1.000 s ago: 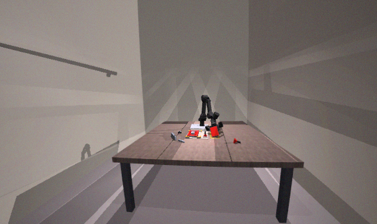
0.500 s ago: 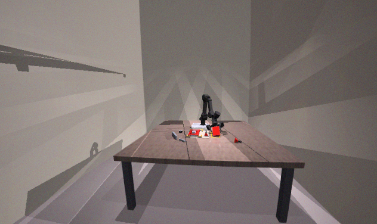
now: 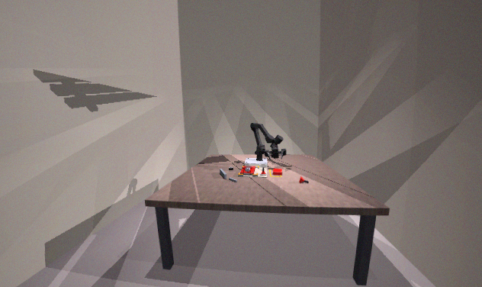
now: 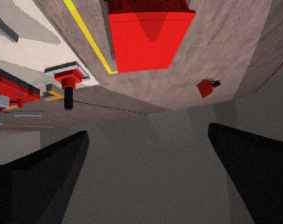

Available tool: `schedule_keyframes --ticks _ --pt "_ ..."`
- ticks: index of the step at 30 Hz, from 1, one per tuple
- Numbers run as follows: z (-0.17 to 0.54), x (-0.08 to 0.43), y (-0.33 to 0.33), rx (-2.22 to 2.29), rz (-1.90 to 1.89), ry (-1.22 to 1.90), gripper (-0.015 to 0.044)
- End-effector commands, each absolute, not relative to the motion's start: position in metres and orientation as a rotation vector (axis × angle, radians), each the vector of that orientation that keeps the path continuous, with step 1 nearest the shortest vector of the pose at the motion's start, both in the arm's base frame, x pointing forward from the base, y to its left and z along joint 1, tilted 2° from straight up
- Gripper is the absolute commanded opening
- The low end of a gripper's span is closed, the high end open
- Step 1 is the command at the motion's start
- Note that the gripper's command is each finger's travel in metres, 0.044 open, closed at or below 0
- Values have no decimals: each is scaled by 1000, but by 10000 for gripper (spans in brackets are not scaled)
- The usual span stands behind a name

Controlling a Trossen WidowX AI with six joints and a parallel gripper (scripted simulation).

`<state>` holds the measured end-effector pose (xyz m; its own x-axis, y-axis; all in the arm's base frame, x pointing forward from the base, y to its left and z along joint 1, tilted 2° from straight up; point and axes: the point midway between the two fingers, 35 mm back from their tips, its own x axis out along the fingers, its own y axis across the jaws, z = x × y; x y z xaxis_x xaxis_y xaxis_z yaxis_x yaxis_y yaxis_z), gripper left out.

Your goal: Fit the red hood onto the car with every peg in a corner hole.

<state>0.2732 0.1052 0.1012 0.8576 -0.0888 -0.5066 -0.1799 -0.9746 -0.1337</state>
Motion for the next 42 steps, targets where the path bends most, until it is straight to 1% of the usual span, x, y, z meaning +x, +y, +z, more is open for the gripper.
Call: schedule_keyframes --ticks 1,2,13,19,21,25,34,42 --pt "118 257 103 -2919 775 186 440" --pt "105 268 105 -2874 772 202 440" --pt "105 268 105 -2874 772 202 440" --pt "105 268 105 -2874 772 202 282" --pt "105 270 105 -2828 778 218 335" --pt "104 279 110 -2560 803 320 440" --pt "98 298 116 -1912 788 608 440" --pt "94 311 118 -1324 672 893 440"
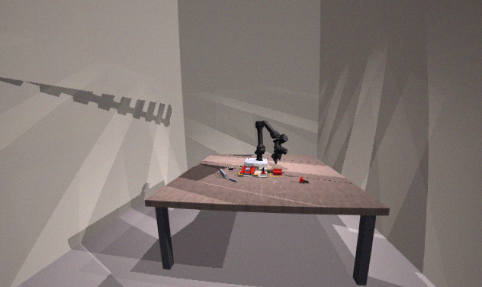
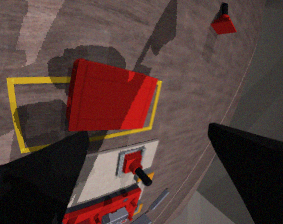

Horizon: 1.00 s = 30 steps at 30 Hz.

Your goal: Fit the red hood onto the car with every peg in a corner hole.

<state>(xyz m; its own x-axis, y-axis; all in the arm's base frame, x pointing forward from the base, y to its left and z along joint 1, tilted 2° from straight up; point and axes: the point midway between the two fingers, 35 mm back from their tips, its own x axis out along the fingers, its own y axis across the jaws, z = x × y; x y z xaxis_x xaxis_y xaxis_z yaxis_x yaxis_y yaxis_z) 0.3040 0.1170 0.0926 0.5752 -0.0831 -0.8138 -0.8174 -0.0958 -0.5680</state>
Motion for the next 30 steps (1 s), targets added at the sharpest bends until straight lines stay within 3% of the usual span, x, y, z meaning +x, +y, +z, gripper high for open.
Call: schedule_keyframes --ticks 1,21,30 --pt "93 312 118 -1250 650 928 440" --pt "90 332 110 200 -137 1524 440" --pt "90 333 110 246 -175 1537 440"
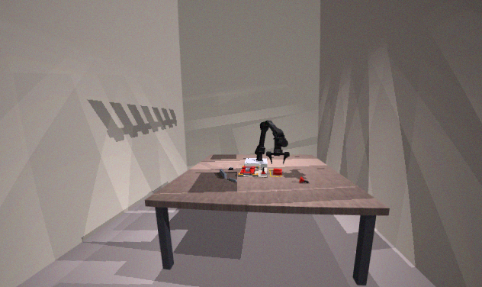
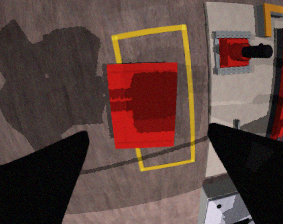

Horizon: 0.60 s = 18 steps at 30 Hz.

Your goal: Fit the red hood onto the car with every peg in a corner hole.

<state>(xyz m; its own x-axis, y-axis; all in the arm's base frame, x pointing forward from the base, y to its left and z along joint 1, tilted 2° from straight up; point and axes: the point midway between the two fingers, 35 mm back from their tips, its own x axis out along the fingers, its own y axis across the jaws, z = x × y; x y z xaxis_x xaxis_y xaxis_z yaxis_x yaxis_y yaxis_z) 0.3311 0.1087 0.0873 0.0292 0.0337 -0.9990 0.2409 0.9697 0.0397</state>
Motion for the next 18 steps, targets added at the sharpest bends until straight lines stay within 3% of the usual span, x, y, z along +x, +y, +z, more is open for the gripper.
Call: schedule_keyframes --ticks 1,18 --pt "90 333 110 246 -175 1537 440" --pt "79 334 111 246 -175 1537 440"
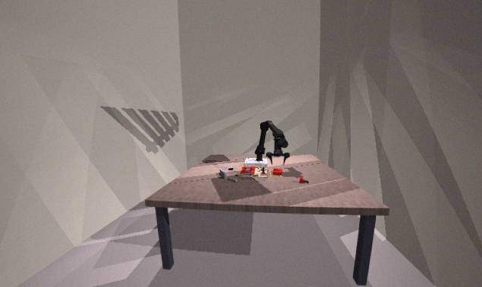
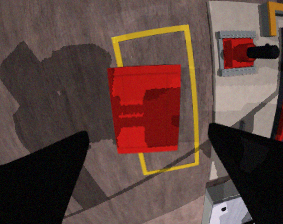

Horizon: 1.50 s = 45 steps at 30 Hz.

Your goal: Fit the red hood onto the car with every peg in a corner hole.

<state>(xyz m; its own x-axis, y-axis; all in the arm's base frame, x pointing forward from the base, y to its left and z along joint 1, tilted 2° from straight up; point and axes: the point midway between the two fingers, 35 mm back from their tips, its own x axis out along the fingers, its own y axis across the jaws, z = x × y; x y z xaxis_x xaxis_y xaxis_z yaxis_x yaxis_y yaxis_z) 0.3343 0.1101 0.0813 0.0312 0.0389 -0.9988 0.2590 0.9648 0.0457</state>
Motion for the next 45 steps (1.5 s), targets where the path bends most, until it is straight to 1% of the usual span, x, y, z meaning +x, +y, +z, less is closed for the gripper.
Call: schedule_keyframes --ticks 1,45 --pt "78 334 111 246 -175 1537 440" --pt "46 334 112 246 -175 1537 440"
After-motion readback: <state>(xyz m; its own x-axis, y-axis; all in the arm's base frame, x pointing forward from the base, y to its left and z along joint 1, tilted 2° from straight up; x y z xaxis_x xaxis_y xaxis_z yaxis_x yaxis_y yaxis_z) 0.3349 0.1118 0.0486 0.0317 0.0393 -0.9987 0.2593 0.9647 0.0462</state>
